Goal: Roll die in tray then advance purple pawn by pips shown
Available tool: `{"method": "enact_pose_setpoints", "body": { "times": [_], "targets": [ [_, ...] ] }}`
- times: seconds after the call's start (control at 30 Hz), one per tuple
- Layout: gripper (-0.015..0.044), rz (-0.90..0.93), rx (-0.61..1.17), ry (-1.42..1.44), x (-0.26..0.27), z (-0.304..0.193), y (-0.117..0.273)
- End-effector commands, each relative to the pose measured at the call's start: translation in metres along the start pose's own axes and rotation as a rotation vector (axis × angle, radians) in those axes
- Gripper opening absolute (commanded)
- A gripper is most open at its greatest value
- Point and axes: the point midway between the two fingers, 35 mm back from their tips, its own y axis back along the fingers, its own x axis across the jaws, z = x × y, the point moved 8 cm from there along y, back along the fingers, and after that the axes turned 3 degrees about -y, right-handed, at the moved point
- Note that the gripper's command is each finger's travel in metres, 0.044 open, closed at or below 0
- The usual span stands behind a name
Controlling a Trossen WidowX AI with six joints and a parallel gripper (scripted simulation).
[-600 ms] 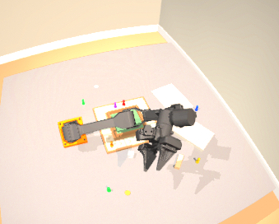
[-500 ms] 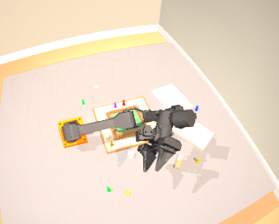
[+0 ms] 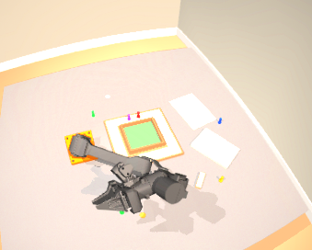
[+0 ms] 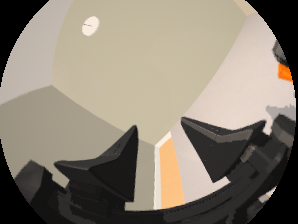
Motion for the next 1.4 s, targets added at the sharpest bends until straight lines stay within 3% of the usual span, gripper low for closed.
{"method": "enact_pose_setpoints", "body": {
  "times": [0.0,0.27,0.5,0.77,0.97,1.17,1.37],
  "targets": [
    [0.0275,-0.067,-0.272,0.030,0.004,0.022,-0.050],
    [0.0275,-0.249,-0.883,0.056,0.001,0.102,-0.112],
    [0.0275,-0.461,-1.367,-0.006,-0.009,0.181,-0.104],
    [0.0275,-0.766,-1.821,-0.207,-0.033,0.243,-0.039],
    [0.0275,-1.035,-2.055,-0.489,-0.063,0.254,0.031],
    [0.0275,-1.283,-2.145,-0.886,-0.103,0.230,0.098],
    [0.0275,-1.458,-2.056,-1.367,-0.150,0.179,0.145]
  ]
}}
